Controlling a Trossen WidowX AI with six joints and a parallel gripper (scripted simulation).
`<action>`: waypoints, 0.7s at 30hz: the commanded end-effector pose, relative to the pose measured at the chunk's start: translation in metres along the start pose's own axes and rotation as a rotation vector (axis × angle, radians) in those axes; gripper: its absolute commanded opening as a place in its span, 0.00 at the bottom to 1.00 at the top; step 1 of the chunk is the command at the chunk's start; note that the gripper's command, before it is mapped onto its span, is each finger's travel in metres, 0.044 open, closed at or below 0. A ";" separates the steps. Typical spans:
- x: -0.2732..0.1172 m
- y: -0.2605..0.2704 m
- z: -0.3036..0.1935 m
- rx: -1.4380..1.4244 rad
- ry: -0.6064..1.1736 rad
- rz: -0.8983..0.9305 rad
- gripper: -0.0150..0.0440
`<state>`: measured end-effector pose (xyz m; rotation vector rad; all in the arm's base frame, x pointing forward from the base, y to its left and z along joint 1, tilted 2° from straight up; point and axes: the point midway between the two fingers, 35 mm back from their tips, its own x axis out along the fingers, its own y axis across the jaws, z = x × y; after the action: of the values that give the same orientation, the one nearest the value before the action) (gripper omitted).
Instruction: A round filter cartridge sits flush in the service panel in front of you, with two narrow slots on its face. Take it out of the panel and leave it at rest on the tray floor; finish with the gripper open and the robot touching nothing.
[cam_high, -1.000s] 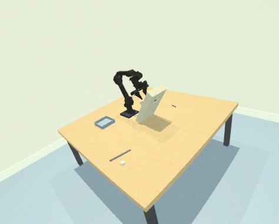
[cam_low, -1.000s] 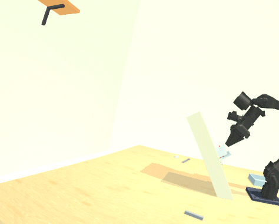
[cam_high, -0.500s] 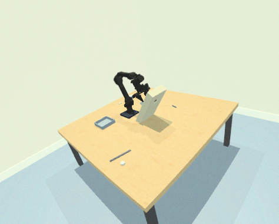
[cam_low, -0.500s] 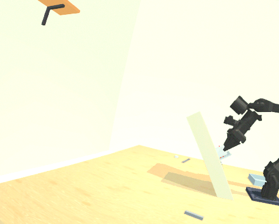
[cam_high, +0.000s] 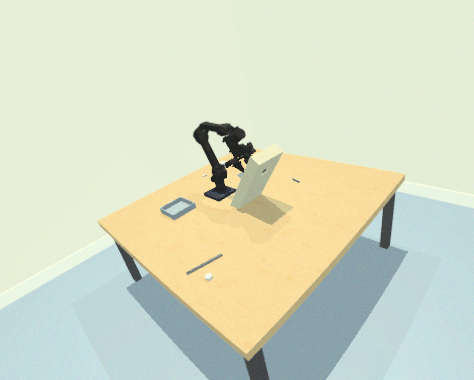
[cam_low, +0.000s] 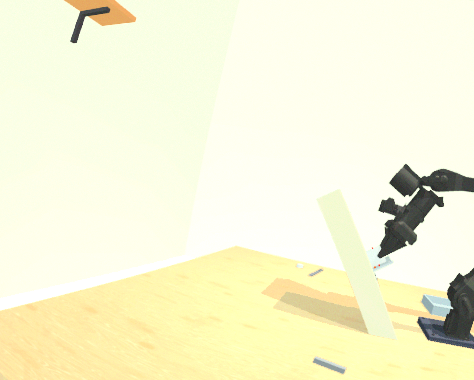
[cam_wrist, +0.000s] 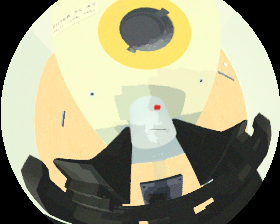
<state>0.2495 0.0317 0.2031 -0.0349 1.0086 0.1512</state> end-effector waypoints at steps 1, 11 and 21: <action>0.000 0.000 0.000 0.000 0.000 -0.001 0.57; -0.007 0.000 0.015 0.000 -0.001 -0.001 0.25; -0.031 0.000 0.026 0.000 -0.001 0.000 0.25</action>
<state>0.2582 0.0314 0.2295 -0.0330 1.0174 0.1475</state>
